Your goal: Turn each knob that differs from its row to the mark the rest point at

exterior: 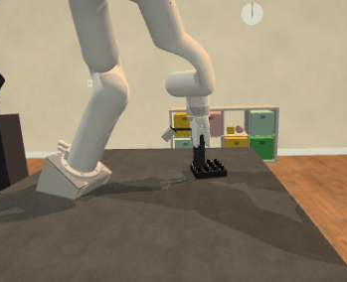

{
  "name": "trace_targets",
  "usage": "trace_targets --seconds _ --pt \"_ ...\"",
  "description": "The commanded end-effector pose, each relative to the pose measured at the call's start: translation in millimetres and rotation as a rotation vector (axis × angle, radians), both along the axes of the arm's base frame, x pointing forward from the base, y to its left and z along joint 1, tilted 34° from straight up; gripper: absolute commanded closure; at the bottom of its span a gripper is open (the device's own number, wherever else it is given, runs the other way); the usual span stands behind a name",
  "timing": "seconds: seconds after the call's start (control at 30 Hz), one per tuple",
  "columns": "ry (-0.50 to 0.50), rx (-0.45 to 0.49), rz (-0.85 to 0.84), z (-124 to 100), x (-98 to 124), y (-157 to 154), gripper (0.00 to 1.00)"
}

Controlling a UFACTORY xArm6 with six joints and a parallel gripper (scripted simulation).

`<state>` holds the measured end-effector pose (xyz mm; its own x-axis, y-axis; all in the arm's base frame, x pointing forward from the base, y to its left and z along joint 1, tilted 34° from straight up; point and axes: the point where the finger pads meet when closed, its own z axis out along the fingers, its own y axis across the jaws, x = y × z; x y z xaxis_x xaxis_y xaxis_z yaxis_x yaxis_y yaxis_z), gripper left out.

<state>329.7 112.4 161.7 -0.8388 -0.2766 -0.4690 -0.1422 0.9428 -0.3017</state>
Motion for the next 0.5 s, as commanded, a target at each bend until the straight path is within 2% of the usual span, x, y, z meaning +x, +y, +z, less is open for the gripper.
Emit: trace_targets --seconds 0.0,0.47 --pt "-0.002 0.001 0.001 1.0 0.6 0.6 0.81" --pt "-0.002 0.001 0.001 -3.4 3.4 -0.4 0.81"
